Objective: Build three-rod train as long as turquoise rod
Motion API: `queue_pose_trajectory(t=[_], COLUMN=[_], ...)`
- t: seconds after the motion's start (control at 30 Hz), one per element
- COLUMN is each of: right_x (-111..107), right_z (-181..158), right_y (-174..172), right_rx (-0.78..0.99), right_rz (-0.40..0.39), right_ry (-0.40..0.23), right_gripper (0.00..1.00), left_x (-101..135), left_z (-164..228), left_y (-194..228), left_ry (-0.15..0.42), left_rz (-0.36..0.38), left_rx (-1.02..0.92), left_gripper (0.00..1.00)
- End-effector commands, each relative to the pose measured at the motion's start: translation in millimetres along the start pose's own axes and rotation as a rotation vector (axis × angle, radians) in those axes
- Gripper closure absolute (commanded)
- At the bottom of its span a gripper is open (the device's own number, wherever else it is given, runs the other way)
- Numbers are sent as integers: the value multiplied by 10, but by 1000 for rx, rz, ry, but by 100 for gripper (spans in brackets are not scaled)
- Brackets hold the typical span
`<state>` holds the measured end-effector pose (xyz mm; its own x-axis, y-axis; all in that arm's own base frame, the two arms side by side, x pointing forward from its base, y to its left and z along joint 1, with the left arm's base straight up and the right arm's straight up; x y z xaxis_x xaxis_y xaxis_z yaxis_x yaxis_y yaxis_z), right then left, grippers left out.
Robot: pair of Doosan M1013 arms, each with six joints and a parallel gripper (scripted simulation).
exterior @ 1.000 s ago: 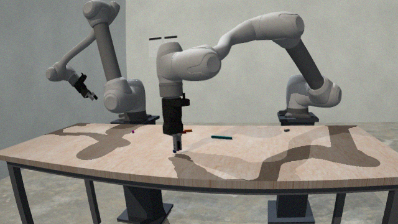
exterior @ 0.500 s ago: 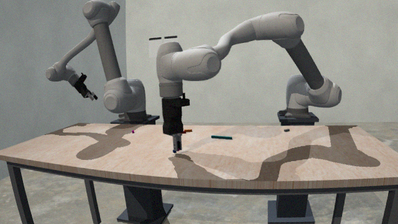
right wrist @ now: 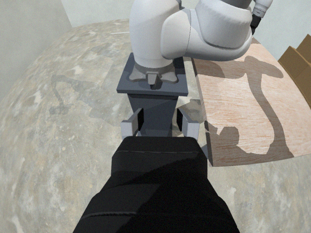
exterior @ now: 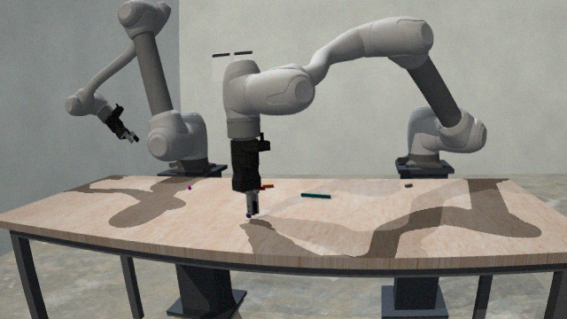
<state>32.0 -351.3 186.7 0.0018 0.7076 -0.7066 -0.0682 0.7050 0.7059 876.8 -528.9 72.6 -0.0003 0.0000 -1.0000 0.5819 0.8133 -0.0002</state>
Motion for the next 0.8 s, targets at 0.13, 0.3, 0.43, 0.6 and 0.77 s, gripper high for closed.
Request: queue_pose_trajectory(t=[0.13, 0.3, 0.43, 0.6, 0.77], right_x=[-4, -4, -4, -4, -4], right_z=[1, 1, 1, 1, 1], right_y=[1, 1, 1, 1, 1], right_rx=[0, 0, 0, 0, 0], right_rz=[-1, -1, -1, -1, -1], right_ry=[0, 0, 0, 0, 0], right_gripper=[0, 0, 0, 0, 0], left_x=[1, 40, 69, 82, 86], left_z=[5, 5, 5, 5, 5], left_y=[1, 1, 1, 1, 1], left_ry=[-2, -2, -2, -2, -2], left_rz=[1, 1, 1, 1, 1], left_rx=[0, 0, 0, 0, 0], left_gripper=[76, 76, 76, 76, 76])
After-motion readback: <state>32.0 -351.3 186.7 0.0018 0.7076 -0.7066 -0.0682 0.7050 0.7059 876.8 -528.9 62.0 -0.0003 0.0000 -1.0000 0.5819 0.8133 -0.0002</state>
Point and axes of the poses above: on each arm, the point where the finger pads meet when closed, its own x axis out along the fingers, its own z axis across the jaws, y = z × x, the point moved 4 cm from there along -x, back along the fingers, and after that the axes turned 1 degree about -x, right-handed, at the moved point
